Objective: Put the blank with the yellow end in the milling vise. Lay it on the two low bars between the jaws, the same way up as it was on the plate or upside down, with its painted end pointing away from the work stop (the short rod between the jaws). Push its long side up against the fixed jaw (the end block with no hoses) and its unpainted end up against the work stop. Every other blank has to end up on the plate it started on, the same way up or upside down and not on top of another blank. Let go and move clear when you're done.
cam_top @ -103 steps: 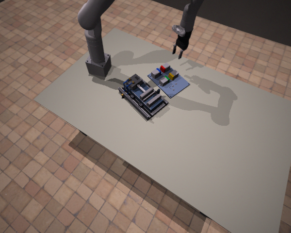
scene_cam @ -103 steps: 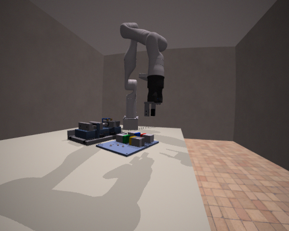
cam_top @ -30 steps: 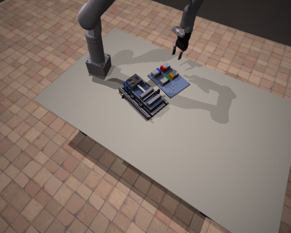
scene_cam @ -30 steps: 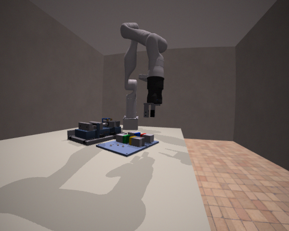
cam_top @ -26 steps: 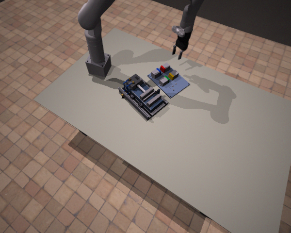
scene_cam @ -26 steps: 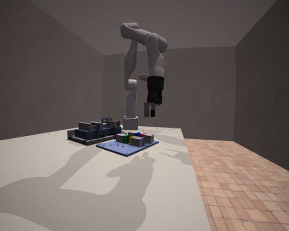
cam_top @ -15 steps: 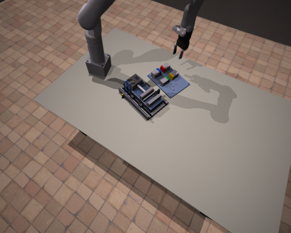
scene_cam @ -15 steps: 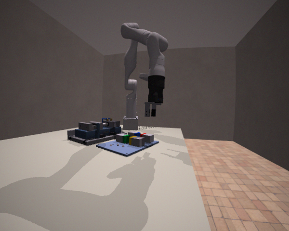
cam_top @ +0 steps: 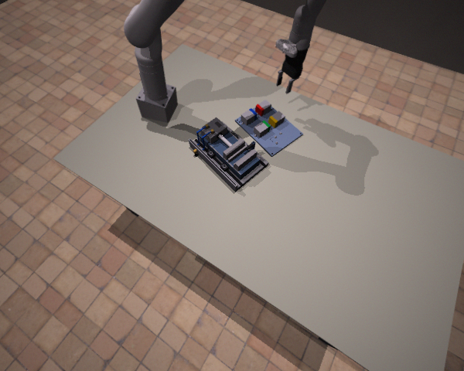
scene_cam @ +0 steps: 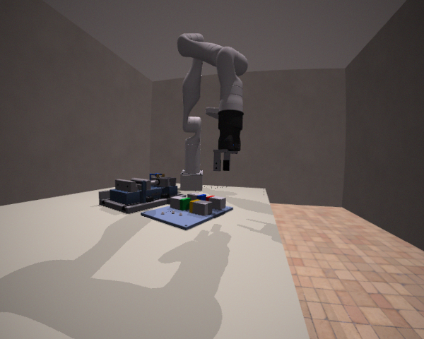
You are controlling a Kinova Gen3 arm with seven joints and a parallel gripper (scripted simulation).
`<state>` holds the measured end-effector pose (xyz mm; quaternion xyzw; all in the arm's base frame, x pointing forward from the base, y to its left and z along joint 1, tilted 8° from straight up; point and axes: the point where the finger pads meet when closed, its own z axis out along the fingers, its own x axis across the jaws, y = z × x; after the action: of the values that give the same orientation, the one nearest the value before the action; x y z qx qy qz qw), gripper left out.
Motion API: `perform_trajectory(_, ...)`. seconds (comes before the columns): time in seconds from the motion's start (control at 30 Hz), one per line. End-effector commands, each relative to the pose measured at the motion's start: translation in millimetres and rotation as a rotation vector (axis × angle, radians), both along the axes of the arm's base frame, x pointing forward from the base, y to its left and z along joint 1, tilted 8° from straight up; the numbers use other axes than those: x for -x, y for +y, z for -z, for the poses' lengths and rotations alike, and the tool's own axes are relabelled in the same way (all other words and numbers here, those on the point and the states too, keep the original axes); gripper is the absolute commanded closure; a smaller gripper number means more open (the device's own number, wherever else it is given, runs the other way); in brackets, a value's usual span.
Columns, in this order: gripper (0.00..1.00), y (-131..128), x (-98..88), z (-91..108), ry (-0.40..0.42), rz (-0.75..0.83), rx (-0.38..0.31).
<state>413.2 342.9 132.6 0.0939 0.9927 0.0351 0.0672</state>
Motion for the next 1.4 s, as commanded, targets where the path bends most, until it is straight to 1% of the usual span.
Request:
perform_trajectory(0.0,0.00,1.4,3.3,0.0,0.004,0.002,0.000)
perform_trajectory(0.23,0.00,2.0,5.1,0.6,0.007,0.002,0.001)
perform_trajectory(0.27,0.00,1.3,0.4,-1.1,-0.002,-0.002,-0.001)
perform_trajectory(1.37,0.00,1.3,0.4,-1.1,-0.002,-0.002,-0.001)
